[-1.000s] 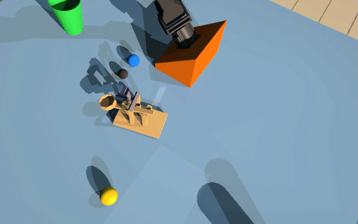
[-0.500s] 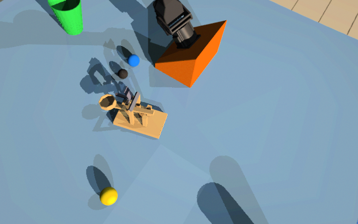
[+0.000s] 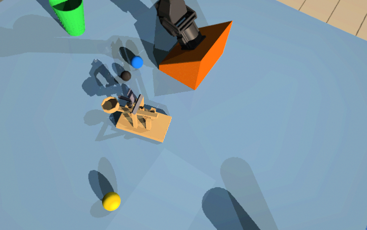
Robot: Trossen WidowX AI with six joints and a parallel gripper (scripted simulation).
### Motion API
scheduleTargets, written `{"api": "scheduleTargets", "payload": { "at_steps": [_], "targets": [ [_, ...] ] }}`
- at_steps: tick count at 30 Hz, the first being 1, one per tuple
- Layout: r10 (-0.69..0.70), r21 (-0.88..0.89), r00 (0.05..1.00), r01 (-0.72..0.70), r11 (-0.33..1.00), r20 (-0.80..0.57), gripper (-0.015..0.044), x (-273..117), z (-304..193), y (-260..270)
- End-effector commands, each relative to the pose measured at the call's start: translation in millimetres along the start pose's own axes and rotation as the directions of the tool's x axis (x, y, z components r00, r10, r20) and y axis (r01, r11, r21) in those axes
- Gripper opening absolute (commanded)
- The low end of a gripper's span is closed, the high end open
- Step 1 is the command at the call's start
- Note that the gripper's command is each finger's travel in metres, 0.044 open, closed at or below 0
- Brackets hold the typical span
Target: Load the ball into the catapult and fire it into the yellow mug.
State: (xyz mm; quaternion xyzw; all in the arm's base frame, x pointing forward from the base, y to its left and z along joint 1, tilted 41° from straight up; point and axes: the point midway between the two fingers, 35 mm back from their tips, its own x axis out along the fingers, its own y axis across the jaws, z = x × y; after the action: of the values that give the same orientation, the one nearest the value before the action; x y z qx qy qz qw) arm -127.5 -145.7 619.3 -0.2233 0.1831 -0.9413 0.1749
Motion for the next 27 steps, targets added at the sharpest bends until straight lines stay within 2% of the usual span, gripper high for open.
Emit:
{"api": "scheduleTargets", "payload": {
  "at_steps": [1, 4, 9, 14, 27],
  "targets": [
    [0.066, -0.006, 0.998, -0.066, 0.998, 0.021, 0.0440, 0, 4, 23],
    [0.090, 0.040, 0.995, -0.092, 0.995, 0.044, 0.0440, 0, 7, 28],
    [0.213, -0.011, 0.975, -0.213, 0.977, 0.066, 0.0440, -7, 14, 70],
    [0.295, 0.039, 0.946, -0.302, 0.952, 0.132, 0.0440, -20, 27, 90],
    [0.616, -0.184, 0.764, -0.589, 0.787, 0.192, 0.0440, -87, 46, 200]
  ]
}}
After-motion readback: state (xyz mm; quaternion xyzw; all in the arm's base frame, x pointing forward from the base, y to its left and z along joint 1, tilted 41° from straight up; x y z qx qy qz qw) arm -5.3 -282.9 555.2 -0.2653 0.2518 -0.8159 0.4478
